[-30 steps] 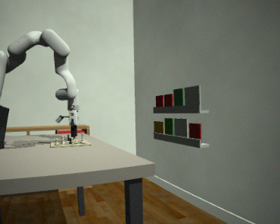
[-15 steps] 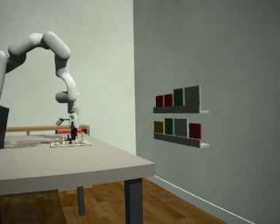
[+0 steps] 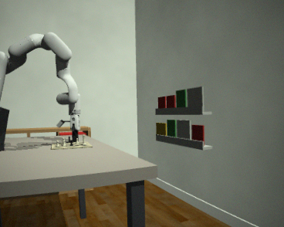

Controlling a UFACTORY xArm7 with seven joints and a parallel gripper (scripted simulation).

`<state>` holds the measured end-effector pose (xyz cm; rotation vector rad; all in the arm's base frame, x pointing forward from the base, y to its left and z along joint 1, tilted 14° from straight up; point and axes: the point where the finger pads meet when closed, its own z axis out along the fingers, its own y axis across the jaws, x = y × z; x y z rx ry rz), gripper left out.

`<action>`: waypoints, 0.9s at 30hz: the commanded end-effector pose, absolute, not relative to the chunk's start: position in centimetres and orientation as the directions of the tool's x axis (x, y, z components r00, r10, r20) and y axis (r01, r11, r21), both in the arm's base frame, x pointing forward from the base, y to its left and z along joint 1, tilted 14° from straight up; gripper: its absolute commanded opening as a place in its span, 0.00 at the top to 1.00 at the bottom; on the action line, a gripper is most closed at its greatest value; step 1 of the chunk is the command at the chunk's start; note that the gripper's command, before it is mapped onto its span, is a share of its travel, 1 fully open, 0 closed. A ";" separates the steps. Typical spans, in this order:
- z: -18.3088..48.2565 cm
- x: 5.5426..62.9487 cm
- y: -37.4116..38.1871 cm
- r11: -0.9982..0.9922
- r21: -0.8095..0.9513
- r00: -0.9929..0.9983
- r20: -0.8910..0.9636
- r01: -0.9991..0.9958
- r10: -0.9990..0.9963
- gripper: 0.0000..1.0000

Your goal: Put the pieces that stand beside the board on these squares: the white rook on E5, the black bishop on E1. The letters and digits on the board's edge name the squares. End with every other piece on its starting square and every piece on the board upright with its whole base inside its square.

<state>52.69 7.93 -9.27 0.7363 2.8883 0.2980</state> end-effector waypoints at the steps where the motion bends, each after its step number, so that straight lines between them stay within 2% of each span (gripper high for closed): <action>1: -9.1 52.8 7.9 0.860 0.228 -0.869 -0.095 0.457 0.486 0.63; 20: -9.1 52.8 7.9 0.860 0.228 -0.869 -0.095 0.457 0.486 0.63; 21: -9.1 52.8 7.9 0.860 0.228 -0.869 -0.095 0.457 0.486 1.00; 27: -9.1 52.8 7.9 0.860 0.228 -0.869 -0.095 0.457 0.486 1.00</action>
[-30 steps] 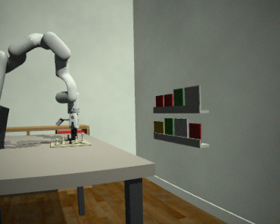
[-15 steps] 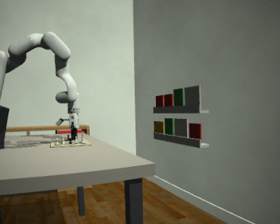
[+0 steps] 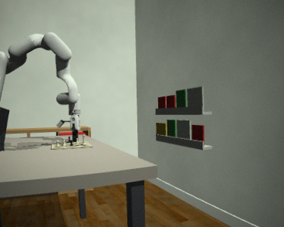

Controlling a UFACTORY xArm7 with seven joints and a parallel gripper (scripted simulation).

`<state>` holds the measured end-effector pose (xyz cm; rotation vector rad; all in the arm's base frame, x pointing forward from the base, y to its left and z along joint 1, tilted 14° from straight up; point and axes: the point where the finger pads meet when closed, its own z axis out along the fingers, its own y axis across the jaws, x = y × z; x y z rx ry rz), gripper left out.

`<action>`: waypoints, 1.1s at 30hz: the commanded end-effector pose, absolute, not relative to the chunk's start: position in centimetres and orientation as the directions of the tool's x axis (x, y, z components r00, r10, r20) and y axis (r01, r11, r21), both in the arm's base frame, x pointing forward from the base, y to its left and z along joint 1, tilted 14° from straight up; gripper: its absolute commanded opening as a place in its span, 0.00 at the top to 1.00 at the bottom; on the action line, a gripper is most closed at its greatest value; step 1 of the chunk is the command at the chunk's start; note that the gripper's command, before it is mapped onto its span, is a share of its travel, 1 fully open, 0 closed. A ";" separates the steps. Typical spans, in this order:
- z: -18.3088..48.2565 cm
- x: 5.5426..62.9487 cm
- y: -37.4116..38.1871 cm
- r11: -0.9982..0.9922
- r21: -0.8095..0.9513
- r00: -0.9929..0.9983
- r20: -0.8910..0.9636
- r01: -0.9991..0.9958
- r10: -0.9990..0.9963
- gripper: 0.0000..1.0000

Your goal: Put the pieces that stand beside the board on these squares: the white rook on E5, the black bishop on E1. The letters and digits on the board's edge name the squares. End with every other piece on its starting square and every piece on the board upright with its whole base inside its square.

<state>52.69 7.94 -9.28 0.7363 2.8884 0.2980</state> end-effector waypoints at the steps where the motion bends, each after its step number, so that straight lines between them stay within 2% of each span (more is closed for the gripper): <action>1: -9.1 52.8 7.9 0.860 0.228 -0.869 -0.095 0.457 0.486 1.00; 33: -8.2 52.6 7.8 0.860 0.228 -0.869 -0.095 0.457 0.486 1.00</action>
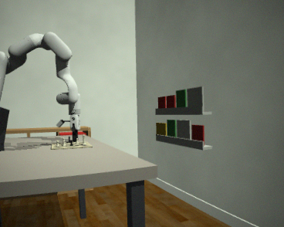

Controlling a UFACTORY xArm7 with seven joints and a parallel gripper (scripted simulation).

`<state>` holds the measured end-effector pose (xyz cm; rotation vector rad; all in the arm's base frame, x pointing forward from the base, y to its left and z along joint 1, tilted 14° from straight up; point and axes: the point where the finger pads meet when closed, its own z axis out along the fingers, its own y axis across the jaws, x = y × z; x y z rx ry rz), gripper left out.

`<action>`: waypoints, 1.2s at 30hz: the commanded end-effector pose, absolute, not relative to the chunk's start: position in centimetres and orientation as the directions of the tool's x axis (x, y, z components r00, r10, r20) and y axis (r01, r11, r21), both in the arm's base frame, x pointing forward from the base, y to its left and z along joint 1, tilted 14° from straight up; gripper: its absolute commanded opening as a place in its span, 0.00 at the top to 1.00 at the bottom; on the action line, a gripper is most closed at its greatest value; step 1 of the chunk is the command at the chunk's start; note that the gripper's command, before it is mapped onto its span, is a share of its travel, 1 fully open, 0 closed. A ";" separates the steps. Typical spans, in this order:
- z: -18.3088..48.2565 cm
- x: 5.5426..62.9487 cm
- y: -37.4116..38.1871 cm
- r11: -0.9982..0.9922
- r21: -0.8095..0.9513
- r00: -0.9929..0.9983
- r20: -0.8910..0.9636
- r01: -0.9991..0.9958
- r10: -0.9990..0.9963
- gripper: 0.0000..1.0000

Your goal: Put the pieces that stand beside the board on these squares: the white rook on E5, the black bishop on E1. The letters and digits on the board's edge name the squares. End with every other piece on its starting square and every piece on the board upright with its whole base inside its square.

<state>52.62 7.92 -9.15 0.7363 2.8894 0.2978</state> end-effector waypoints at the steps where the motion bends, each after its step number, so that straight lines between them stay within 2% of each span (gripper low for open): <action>1: -7.7 52.5 7.7 0.860 0.228 -0.869 -0.095 0.457 0.486 1.00; 15: 0.0 51.0 6.5 0.860 0.228 -0.869 -0.095 0.457 0.486 1.00; 30: 0.5 50.9 6.3 0.863 0.227 -0.872 -0.096 0.451 0.480 1.00; 33: 0.5 51.0 5.9 0.899 0.218 -0.905 -0.111 0.380 0.410 1.00; 36: 0.3 51.3 4.9 0.959 0.194 -0.961 -0.144 0.205 0.235 1.00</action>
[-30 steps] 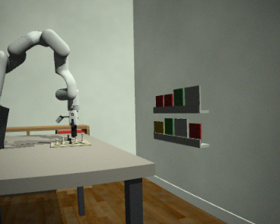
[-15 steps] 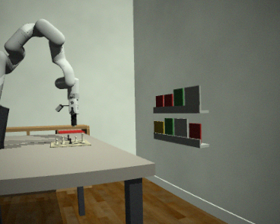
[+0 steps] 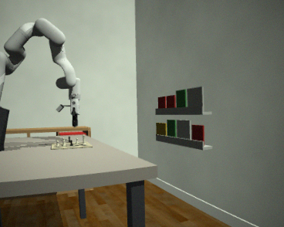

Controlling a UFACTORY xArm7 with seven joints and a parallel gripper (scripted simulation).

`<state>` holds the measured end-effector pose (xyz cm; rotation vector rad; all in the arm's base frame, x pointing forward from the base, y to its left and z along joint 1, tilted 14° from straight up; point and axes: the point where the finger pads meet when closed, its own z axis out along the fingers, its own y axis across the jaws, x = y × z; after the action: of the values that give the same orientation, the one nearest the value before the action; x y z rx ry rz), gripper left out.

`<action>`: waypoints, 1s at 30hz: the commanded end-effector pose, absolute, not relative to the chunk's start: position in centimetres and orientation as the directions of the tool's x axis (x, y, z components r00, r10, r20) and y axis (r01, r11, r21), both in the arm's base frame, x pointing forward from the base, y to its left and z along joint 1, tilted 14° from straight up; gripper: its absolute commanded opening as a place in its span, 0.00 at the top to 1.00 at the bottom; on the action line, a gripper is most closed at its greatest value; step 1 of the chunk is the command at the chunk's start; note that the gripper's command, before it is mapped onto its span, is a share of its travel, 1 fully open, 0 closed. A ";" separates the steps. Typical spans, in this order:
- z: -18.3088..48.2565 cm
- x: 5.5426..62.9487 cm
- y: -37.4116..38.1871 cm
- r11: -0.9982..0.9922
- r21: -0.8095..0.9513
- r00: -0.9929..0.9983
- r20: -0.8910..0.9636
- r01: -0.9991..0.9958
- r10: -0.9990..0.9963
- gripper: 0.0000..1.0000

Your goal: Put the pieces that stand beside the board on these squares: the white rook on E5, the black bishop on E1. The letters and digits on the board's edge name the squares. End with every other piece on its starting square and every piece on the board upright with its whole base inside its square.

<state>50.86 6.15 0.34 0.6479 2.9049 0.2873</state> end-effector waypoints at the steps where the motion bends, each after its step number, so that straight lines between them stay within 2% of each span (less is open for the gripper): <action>1: 0.3 51.5 4.4 0.973 0.184 -0.973 -0.156 0.141 0.171 1.00; 6: 0.3 52.4 1.6 0.989 0.140 -0.980 -0.197 -0.047 -0.019 1.00; 8: 0.3 52.4 1.6 0.989 0.140 -0.980 -0.197 -0.047 -0.019 1.00; 9: 0.3 52.5 1.1 0.980 0.109 -0.966 -0.216 -0.165 -0.139 1.00; 19: 0.5 53.0 -0.5 0.854 0.029 -0.831 -0.247 -0.520 -0.498 1.00; 30: 0.4 53.0 -0.4 0.849 0.029 -0.827 -0.246 -0.527 -0.505 1.00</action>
<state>52.90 -0.41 0.42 -0.7713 2.7960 0.1222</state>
